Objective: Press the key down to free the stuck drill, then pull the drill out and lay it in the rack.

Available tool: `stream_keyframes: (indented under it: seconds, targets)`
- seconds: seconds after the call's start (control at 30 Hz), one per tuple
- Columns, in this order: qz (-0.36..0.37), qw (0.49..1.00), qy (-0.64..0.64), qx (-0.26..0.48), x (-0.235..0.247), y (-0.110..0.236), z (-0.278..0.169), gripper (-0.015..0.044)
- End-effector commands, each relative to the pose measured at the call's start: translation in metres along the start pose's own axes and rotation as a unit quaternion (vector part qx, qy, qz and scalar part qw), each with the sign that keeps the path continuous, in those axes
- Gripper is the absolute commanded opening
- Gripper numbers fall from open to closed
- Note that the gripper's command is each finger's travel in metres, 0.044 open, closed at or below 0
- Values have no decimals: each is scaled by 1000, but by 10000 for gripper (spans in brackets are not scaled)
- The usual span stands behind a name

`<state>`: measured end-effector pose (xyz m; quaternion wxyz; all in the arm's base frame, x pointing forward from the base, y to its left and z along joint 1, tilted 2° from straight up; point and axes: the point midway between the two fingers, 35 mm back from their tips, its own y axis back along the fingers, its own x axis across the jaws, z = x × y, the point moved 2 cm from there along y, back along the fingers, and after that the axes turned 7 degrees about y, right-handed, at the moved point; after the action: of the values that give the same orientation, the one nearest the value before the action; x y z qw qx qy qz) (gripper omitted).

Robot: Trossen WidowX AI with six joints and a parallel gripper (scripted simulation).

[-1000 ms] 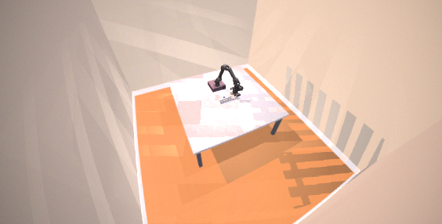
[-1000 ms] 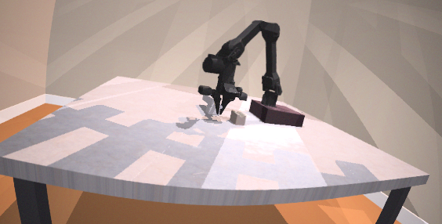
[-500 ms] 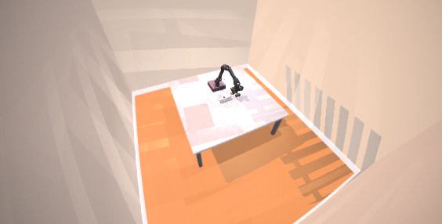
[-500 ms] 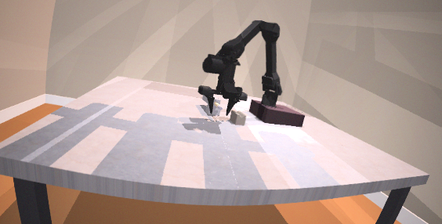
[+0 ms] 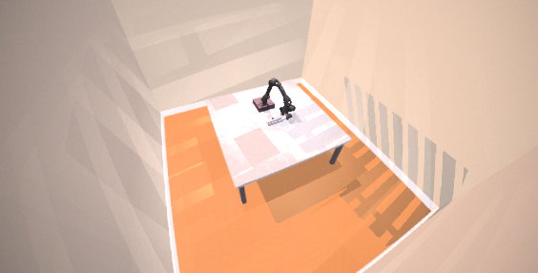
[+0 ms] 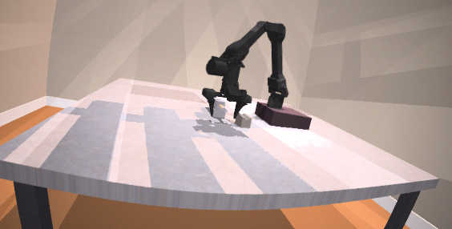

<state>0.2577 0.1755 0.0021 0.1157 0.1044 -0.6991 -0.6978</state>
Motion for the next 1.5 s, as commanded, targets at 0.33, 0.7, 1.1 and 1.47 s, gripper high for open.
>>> stream_keyframes:
  seconds: [0.33,0.7,1.1,1.47]
  targets:
    - [0,1000,2,1,1,-3,-7,440]
    - [0,1000,0,-1,0,-2,-5,151]
    - [0,1000,1,0,0,-1,-5,0]
    - [0,1000,2,1,1,1,-5,0]
